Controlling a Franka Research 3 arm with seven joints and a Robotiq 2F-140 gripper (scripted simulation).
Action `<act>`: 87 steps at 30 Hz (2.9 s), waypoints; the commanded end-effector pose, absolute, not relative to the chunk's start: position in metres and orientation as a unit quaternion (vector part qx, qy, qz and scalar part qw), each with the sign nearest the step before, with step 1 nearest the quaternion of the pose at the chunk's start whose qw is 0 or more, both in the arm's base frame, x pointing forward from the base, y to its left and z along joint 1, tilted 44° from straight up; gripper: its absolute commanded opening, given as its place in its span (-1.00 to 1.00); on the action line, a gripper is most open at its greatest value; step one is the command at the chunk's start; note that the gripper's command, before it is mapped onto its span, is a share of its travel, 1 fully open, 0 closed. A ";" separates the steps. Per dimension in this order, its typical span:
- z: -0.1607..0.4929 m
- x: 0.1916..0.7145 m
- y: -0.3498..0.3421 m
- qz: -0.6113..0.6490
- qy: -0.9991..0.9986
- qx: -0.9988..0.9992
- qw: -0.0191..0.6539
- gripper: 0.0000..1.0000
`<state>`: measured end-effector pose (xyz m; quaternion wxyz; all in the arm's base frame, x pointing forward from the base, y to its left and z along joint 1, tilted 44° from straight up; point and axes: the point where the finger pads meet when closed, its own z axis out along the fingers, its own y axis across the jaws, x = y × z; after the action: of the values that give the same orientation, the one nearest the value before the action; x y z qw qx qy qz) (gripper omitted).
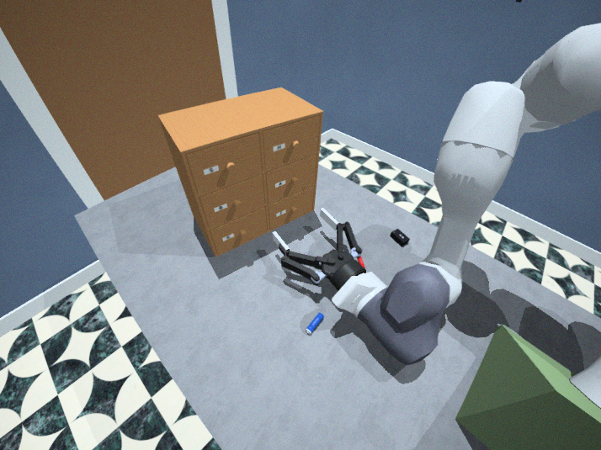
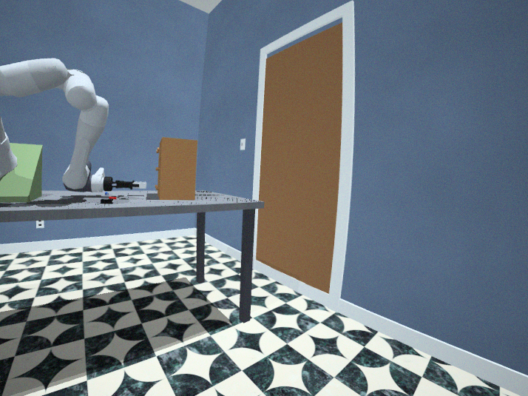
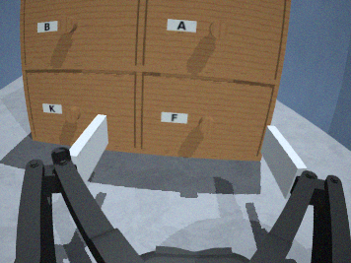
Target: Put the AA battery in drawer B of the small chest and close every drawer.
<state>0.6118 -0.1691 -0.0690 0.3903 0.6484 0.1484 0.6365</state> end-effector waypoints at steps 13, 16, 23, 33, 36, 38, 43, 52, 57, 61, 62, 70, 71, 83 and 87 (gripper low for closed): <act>-0.068 0.613 -0.168 0.642 0.146 0.647 0.385 1.00; -0.068 0.613 -0.168 0.642 0.146 0.647 0.385 1.00; -0.068 0.613 -0.168 0.642 0.146 0.647 0.385 1.00; -0.068 0.613 -0.168 0.642 0.146 0.647 0.385 1.00; -0.068 0.613 -0.168 0.642 0.146 0.647 0.385 1.00; -0.068 0.613 -0.168 0.642 0.146 0.647 0.385 1.00; -0.068 0.613 -0.168 0.642 0.146 0.647 0.385 1.00; -0.068 0.613 -0.168 0.642 0.146 0.647 0.385 1.00; -0.068 0.613 -0.168 0.642 0.146 0.647 0.385 1.00; -0.068 0.613 -0.168 0.642 0.146 0.647 0.385 1.00; -0.068 0.613 -0.168 0.642 0.146 0.647 0.385 1.00; -0.068 0.613 -0.168 0.642 0.146 0.647 0.385 1.00; -0.068 0.613 -0.168 0.642 0.146 0.647 0.385 1.00; -0.055 0.615 -0.156 0.642 0.146 0.647 0.385 1.00; -0.045 0.617 -0.146 0.642 0.146 0.647 0.385 1.00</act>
<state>0.6166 -0.1525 -0.0499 0.3821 0.6465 0.1435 0.6445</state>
